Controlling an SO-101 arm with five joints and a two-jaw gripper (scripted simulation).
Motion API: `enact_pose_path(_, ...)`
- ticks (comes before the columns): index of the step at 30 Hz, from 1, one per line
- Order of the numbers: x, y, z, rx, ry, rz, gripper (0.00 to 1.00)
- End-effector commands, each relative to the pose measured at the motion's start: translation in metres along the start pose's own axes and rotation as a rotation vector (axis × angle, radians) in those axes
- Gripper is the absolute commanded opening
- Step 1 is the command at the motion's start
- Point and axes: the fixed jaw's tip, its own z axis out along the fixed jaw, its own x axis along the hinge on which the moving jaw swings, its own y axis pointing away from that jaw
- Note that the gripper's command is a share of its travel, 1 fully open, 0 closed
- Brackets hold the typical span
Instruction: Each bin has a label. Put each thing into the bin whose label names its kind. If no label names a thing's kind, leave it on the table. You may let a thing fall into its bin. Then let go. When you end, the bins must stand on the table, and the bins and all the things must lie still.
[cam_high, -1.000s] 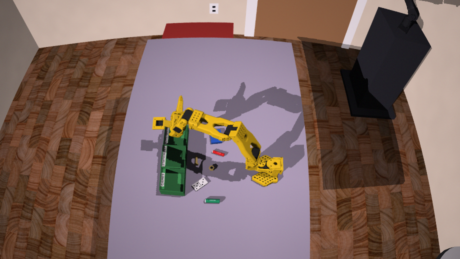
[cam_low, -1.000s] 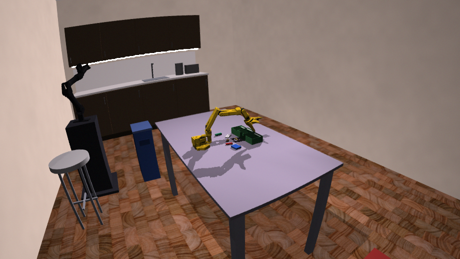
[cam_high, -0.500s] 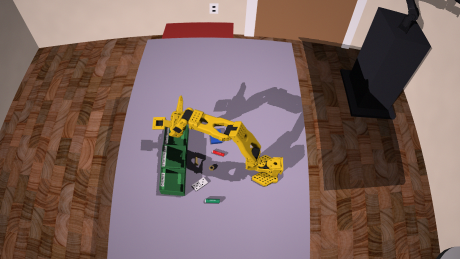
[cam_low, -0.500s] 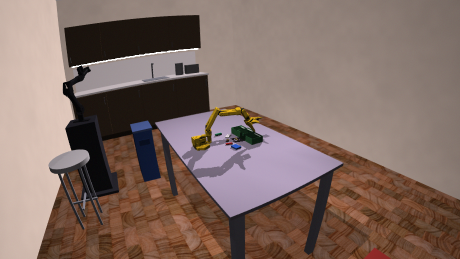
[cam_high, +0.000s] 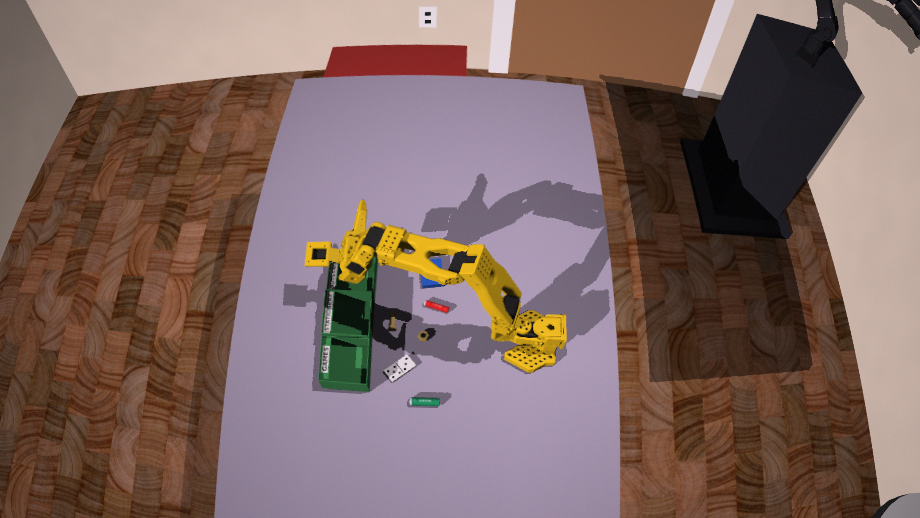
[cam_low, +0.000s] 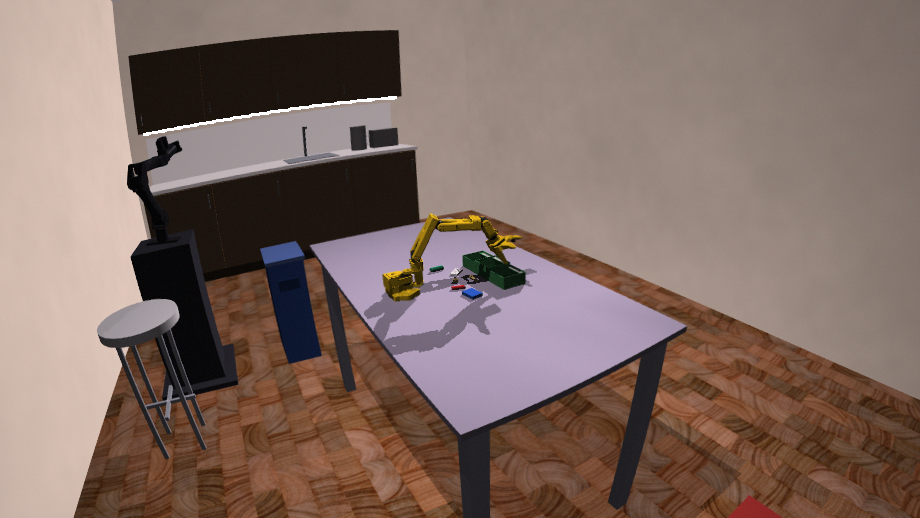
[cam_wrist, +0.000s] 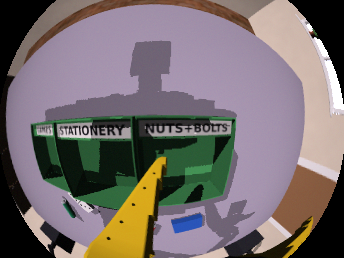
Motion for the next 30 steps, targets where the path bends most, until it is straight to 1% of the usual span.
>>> enact_pose_path(1, -0.019, 0.014, -0.02, 0.003, -0.12, 0.012, 1.0)
enact_pose_path(2, -0.02, 0.019, -0.021, -0.005, -0.128, 0.017, 1.0)
enact_pose_path(4, -0.02, 0.019, -0.021, -0.005, -0.128, 0.017, 1.0)
enact_pose_path(10, -0.019, 0.046, -0.027, -0.047, -0.167, 0.047, 1.0)
enact_pose_path(14, -0.018, 0.056, -0.03, -0.065, -0.181, 0.058, 1.0)
enact_pose_path(18, -0.018, 0.059, -0.031, -0.07, -0.184, 0.061, 1.0)
enact_pose_path(30, -0.018, 0.059, -0.031, -0.07, -0.184, 0.061, 1.0)
